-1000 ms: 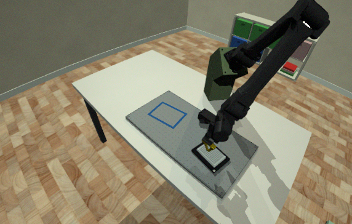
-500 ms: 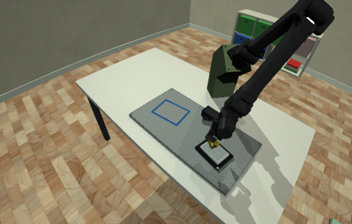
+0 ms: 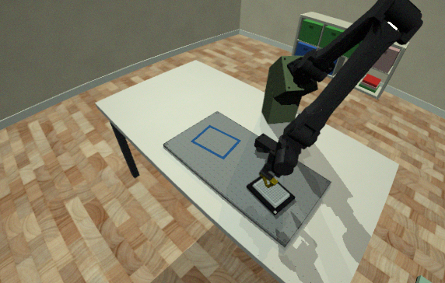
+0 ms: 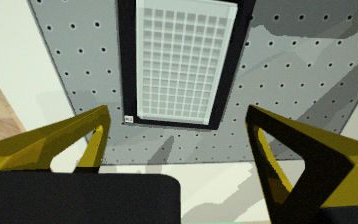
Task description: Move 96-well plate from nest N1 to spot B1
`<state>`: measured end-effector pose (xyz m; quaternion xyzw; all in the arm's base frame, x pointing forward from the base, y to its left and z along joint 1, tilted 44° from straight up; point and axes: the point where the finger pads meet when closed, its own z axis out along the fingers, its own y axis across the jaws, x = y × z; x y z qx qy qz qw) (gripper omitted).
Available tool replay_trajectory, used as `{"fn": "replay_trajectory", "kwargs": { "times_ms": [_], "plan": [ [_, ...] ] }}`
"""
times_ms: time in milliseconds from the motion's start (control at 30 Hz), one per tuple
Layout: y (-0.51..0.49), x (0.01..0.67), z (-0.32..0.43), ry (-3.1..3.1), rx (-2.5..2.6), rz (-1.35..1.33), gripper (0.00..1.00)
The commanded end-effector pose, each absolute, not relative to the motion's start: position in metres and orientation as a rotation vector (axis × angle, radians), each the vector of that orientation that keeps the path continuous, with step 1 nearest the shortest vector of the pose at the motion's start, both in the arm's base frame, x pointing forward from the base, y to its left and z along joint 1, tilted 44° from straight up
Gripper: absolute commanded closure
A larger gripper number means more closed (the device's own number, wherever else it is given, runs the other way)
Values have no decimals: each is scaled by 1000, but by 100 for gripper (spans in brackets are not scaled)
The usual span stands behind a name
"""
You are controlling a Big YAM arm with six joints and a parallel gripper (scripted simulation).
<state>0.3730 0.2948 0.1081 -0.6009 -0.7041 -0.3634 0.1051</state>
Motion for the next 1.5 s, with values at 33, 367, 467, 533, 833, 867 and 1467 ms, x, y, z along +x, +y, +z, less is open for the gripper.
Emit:
{"fn": "replay_trajectory", "kwargs": {
  "times_ms": [33,367,467,533,833,867,1467],
  "plan": [
    [301,374,106,-2075,-1769,-1076,0],
    [312,381,100,-2089,-1755,-1092,0],
    [315,383,97,-2094,-1751,-1094,0],
    [318,385,96,-2097,-1747,-1099,0],
    [325,387,87,-2107,-1739,-1099,0],
    [326,388,85,-2109,-1738,-1099,0],
    [343,394,64,-2131,-1721,-1100,0]
  ]
}}
